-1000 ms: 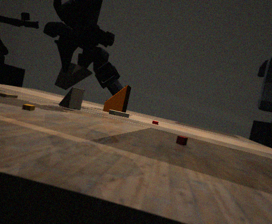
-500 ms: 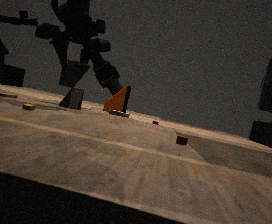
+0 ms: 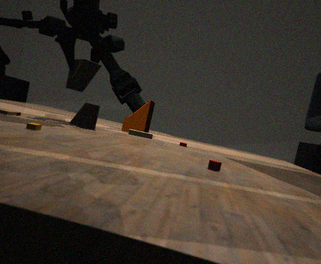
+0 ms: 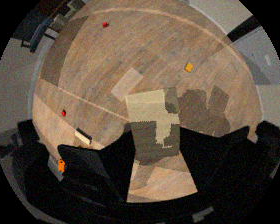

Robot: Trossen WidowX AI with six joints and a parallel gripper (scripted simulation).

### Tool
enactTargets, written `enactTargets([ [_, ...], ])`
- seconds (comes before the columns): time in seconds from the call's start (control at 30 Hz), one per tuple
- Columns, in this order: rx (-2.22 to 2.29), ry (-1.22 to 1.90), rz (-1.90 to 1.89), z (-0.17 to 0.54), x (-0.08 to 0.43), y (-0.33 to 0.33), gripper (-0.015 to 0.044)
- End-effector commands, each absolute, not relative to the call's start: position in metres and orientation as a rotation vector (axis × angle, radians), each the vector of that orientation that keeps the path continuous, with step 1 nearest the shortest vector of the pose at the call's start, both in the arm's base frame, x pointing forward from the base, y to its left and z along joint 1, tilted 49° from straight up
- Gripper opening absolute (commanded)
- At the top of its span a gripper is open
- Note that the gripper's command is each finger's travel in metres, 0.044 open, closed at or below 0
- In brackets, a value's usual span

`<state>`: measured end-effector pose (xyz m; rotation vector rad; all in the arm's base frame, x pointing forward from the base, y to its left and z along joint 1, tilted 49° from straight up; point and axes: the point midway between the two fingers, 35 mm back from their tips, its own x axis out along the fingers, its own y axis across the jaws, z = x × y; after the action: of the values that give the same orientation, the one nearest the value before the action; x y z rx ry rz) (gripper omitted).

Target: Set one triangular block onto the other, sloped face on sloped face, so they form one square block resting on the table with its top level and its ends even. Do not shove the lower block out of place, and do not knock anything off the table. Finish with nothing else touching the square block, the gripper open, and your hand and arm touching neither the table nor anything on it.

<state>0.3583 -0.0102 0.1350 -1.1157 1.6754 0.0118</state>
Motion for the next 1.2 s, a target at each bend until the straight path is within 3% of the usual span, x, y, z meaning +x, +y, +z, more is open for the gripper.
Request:
enactTargets([
  [0.0, -1.116, 1.669, 0.022, 0.146, 0.341, -0.009, 0.0000],
  [1.17, -1.129, 1.571, 0.064, 0.204, 0.207, -0.026, 0.0000],
])
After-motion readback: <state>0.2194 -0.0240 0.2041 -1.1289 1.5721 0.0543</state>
